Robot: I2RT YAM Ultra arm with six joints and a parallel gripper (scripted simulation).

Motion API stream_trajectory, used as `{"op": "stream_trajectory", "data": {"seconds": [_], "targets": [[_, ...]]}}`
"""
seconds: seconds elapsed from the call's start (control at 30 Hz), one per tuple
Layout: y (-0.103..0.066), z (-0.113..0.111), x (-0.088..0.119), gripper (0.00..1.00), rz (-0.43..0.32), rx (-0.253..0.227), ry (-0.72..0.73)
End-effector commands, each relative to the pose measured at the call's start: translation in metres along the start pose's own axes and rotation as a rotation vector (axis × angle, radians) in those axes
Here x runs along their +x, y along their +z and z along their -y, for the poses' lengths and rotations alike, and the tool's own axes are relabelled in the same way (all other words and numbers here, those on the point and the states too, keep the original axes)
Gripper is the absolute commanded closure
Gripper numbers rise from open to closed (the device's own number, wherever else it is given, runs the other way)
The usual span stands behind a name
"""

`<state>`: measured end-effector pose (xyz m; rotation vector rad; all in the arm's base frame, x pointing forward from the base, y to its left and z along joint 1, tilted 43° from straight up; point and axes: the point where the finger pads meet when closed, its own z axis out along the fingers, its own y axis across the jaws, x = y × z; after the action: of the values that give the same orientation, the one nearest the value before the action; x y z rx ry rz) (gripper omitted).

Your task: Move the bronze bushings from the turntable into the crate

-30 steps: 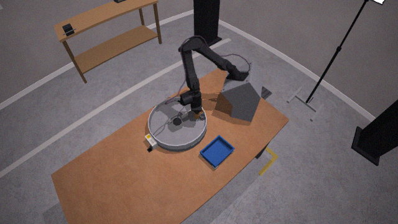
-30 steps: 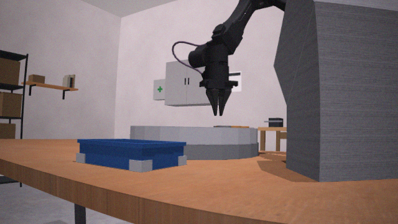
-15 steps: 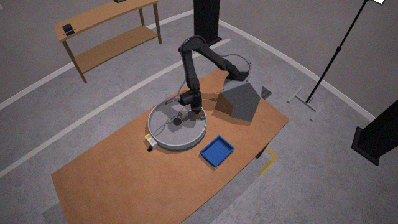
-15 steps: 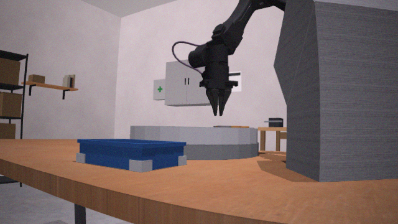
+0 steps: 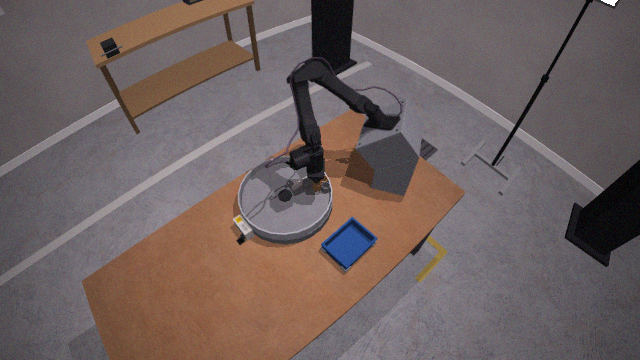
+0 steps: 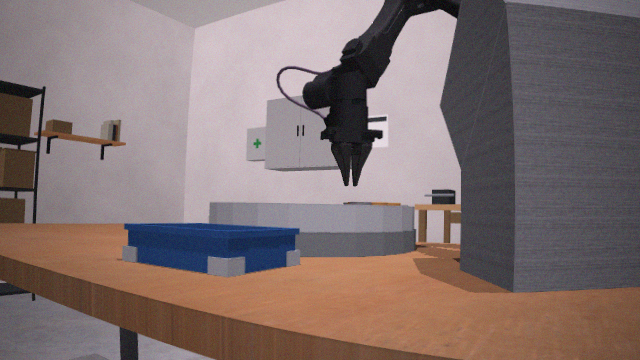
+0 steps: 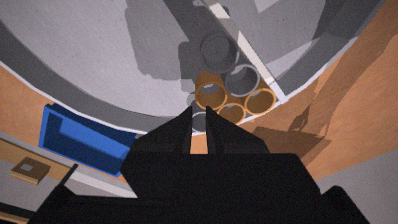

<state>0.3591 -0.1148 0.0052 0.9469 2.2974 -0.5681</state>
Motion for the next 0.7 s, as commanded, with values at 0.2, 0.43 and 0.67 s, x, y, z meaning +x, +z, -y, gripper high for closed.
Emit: {"op": "stream_trajectory", "data": {"seconds": [0.2, 0.43, 0.67], "targets": [[0.005, -0.004, 0.001, 0.85, 0.005, -0.009, -0.010], [0.022, -0.015, -0.006, 0.85, 0.020, -0.032, -0.009], [0.015, -0.010, -0.011, 0.85, 0.041, -0.029, 0.002]]}}
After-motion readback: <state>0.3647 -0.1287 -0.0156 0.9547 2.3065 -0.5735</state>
